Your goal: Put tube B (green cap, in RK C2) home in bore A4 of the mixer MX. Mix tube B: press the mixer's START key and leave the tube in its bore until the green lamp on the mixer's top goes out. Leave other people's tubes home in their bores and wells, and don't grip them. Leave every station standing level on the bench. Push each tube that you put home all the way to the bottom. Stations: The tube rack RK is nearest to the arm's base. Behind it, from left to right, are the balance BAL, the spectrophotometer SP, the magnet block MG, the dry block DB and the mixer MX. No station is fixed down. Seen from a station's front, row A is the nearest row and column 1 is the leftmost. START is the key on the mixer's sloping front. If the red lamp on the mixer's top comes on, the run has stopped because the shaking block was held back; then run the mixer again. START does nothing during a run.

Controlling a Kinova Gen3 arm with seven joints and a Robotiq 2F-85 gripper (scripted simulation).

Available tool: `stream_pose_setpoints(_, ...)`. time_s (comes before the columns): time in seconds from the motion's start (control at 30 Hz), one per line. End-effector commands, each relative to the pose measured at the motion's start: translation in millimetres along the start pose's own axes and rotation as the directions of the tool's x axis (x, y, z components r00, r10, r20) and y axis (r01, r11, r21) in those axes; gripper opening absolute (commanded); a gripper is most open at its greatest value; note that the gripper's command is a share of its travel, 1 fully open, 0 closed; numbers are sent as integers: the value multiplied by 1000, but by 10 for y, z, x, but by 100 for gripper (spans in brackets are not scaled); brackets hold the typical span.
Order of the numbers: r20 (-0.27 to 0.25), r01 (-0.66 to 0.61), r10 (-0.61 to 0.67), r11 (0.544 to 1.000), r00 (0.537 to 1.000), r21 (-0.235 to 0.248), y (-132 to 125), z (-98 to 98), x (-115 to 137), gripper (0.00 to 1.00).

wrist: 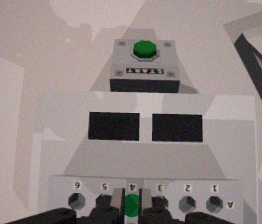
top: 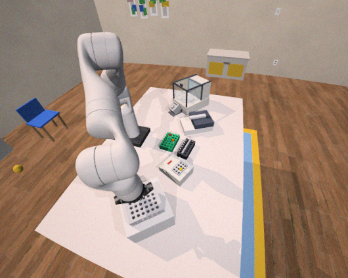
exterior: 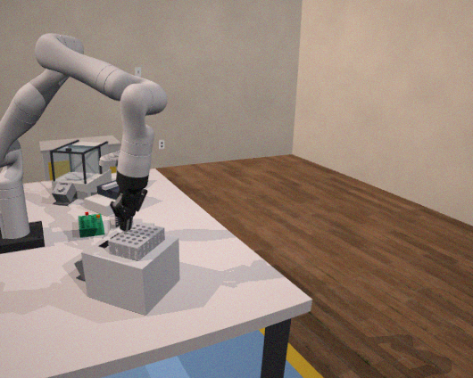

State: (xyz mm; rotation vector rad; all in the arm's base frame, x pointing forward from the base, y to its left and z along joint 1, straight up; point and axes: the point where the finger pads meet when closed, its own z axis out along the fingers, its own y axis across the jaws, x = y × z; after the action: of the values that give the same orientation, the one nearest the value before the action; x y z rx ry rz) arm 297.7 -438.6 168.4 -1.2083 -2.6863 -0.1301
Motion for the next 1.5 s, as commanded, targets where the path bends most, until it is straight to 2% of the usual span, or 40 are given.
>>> stream_pose_setpoints(0.0, 2, 0, 0, 1000, 1000, 0, -1, -11, -1, 10)
stream_pose_setpoints(0.03, 2, 0, 0, 1000, 1000, 0, -1, -11, -1, 10)
stream_pose_setpoints(0.07, 2, 0, 0, 1000, 1000, 0, -1, -3, -1, 42)
stream_pose_setpoints(1.17, 2, 0, 0, 1000, 1000, 0, -1, -3, -1, 42)
stream_pose_setpoints(1.47, 2, 0, 0, 1000, 1000, 0, -1, -120, 24, 42)
